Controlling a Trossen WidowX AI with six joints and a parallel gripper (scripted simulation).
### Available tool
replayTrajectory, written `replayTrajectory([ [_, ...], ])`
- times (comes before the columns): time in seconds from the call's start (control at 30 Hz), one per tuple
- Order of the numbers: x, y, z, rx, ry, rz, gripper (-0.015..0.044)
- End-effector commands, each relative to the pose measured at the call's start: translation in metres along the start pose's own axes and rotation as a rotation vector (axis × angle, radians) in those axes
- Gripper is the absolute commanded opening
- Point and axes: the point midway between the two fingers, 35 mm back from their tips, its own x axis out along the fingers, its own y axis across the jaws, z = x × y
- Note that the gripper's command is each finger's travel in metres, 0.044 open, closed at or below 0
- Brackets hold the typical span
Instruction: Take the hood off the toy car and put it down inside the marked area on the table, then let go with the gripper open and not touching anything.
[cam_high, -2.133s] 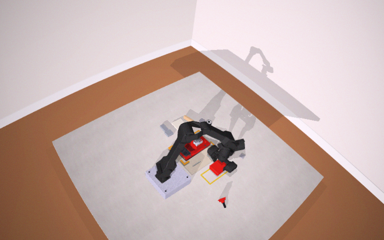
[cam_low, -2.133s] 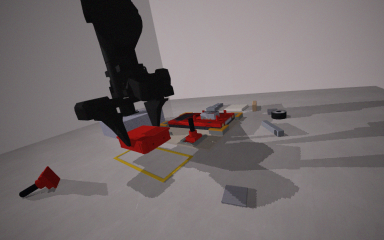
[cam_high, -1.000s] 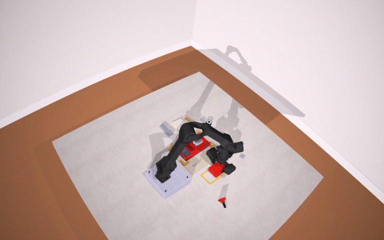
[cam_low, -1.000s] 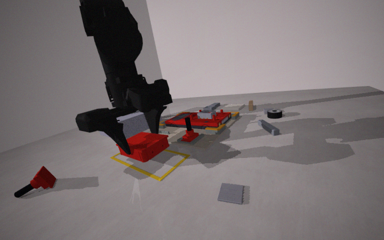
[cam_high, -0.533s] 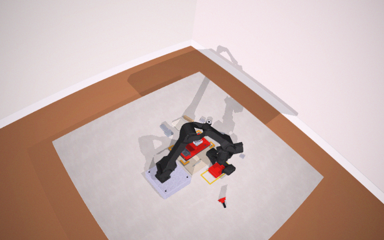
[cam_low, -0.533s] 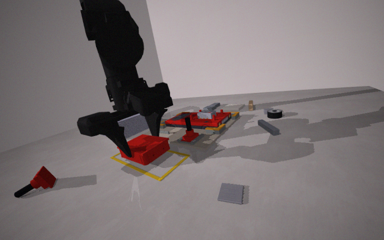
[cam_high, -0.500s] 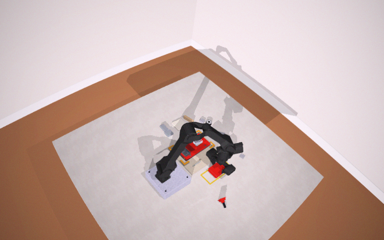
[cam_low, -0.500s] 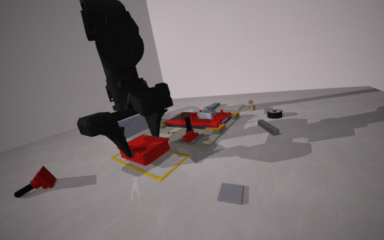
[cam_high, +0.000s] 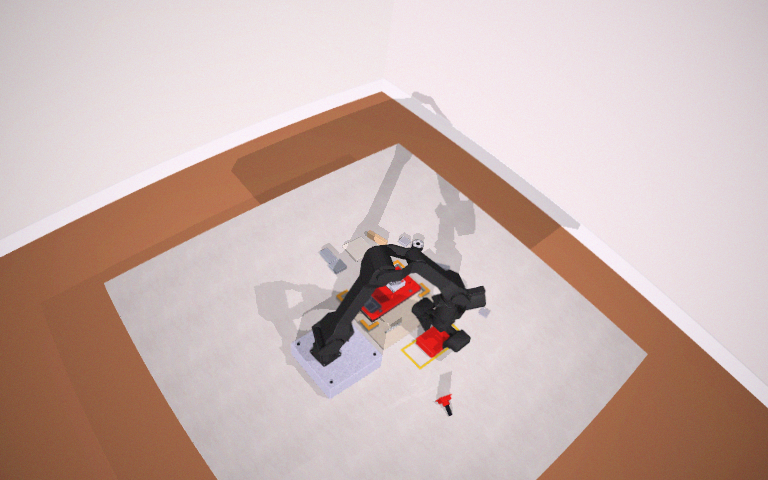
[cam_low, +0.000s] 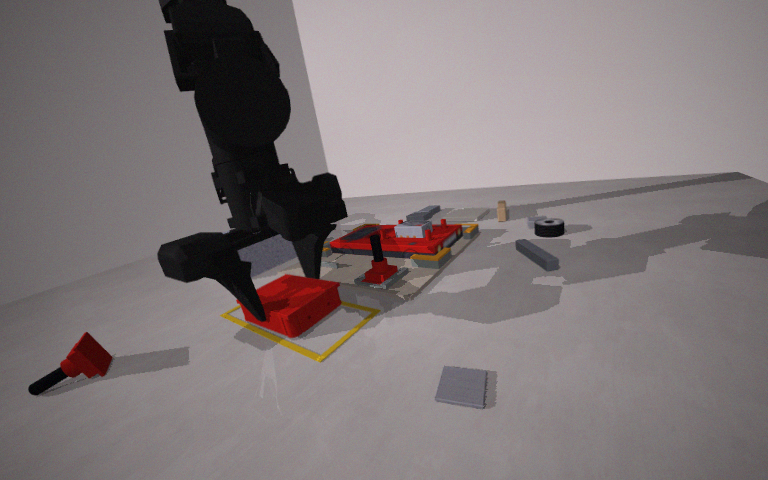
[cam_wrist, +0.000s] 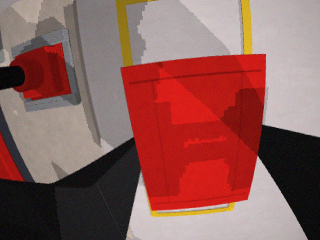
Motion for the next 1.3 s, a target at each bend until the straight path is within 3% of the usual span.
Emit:
replayTrajectory([
  [0.0, 0.004, 0.0, -0.002, -0.002, 0.007, -0.003, 0.0],
  [0.1, 0.004, 0.0, -0.002, -0.002, 0.007, -0.003, 0.0],
  [0.67, 0.0, 0.0, 0.0, 0.0, 0.001, 0.0, 0.044],
  [0.93, -0.069, 0.001, 0.001, 0.0, 0.011, -0.007, 0.044],
  [1.27, -0.071, 0.001, 0.001, 0.0, 0.011, -0.008, 0.044],
])
